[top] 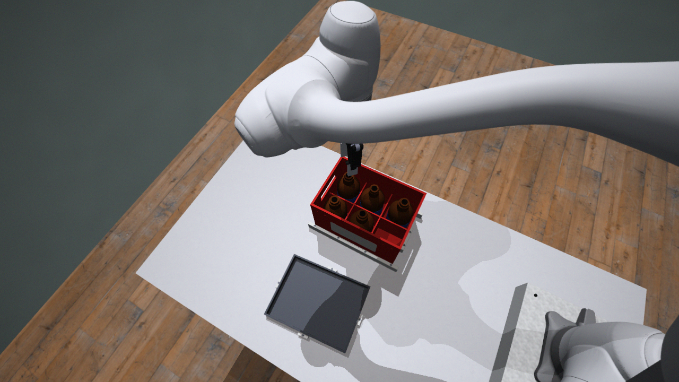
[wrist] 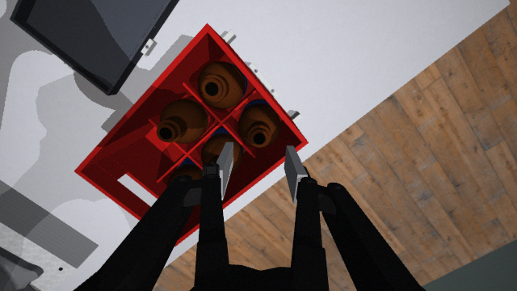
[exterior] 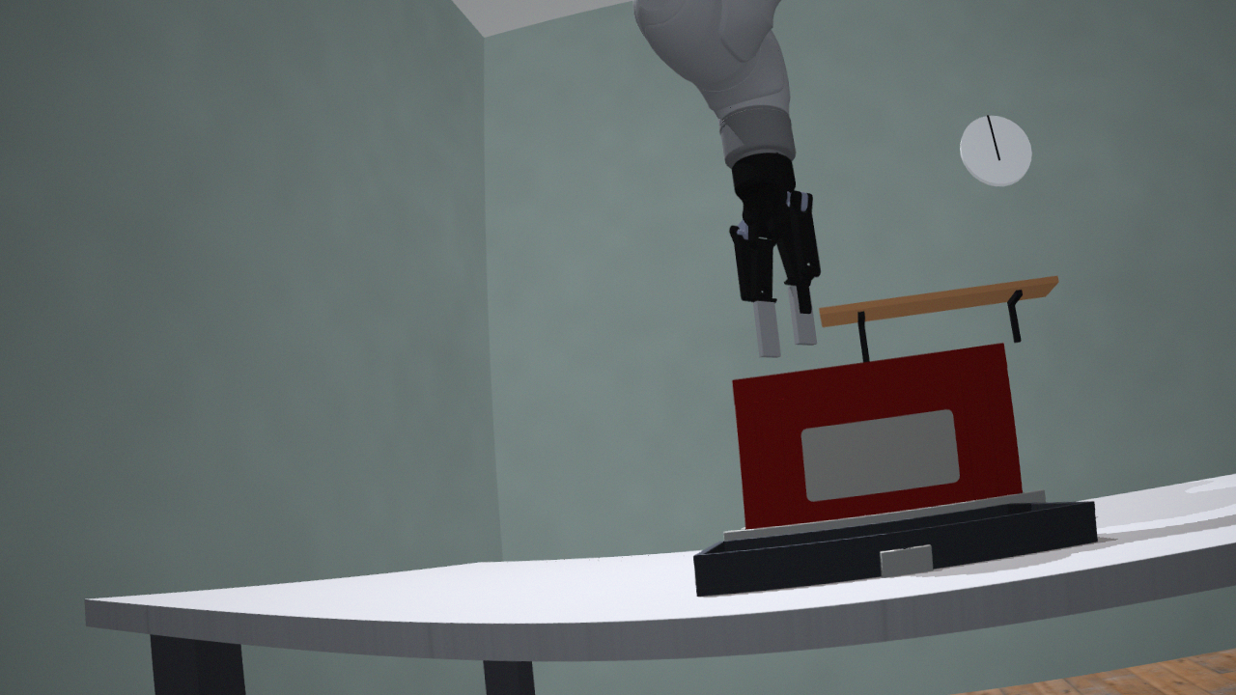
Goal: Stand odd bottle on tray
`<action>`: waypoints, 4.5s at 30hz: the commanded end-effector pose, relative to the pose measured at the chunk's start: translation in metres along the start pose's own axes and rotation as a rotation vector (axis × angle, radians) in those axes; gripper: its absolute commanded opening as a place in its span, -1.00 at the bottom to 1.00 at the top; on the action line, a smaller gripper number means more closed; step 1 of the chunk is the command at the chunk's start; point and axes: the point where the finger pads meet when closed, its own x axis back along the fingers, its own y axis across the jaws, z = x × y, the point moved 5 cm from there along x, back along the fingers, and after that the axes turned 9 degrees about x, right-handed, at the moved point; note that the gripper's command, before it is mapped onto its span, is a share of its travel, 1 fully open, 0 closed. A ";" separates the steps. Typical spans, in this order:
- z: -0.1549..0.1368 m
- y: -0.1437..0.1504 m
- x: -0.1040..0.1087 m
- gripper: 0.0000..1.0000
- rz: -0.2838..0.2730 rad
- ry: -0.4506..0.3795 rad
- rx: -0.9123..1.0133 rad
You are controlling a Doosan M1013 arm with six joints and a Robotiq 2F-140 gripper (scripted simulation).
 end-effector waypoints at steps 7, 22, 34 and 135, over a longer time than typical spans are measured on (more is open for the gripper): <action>0.000 0.000 -0.009 -0.24 0.000 0.000 0.000; 0.000 0.000 -0.026 -0.24 0.000 0.000 0.000; 0.000 0.000 -0.036 -0.24 0.000 0.000 0.000; 0.000 0.000 -0.074 -0.24 0.000 0.000 0.000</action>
